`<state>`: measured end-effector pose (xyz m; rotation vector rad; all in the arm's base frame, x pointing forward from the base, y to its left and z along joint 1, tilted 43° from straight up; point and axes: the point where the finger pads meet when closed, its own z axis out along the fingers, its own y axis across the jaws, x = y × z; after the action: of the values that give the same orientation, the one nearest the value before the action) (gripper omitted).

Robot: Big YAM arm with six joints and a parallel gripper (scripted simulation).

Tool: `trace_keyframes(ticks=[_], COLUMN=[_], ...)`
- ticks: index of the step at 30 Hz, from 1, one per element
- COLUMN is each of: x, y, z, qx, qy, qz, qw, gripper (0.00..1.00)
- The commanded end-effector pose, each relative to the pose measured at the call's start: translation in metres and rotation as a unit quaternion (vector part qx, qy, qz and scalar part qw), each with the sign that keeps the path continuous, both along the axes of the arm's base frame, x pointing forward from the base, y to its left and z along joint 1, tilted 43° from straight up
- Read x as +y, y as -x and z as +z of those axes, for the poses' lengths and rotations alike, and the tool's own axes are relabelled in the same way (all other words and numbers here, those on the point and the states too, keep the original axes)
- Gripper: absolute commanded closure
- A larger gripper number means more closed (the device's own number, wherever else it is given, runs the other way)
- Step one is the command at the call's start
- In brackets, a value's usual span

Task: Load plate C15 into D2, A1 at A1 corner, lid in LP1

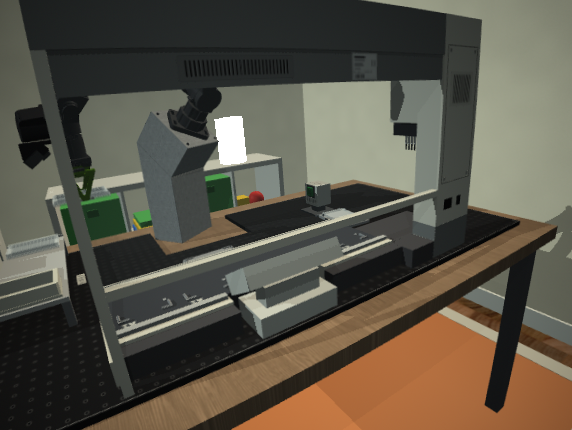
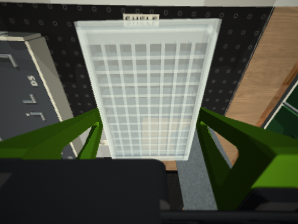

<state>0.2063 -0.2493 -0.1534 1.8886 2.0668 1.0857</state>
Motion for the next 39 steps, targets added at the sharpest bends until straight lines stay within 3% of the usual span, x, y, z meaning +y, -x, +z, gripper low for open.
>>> trace_keyframes(ticks=[1, 3, 6, 17, 20, 22, 34, 37, 39], x=[-0.019, -0.026, -0.026, -0.024, -0.033, -0.024, -0.026, -0.034, -0.026], y=[-0.011, -0.007, -0.022, -0.042, -0.034, -0.048, -0.071, -0.066, -0.078], z=[0.011, 0.013, 0.018, 0.035, 0.036, 0.039, 0.056, 0.057, 0.06], qx=[-0.005, -0.005, -0.008, -0.004, -0.004, -0.005, -0.006, -0.006, -0.006], qy=[0.022, 0.024, 0.027, 0.017, 0.017, 0.016, 0.016, 0.016, 0.016], qz=[-0.01, -0.021, -0.01, -0.01, -0.027, -0.01, -0.011, -0.024, -0.01], qw=[1.0, 0.999, 1.0, 1.0, 0.999, 1.0, 1.0, 1.0, 1.0], gripper=[1.0, 1.0, 1.0, 1.0, 1.0, 1.0, 1.0, 1.0, 1.0])
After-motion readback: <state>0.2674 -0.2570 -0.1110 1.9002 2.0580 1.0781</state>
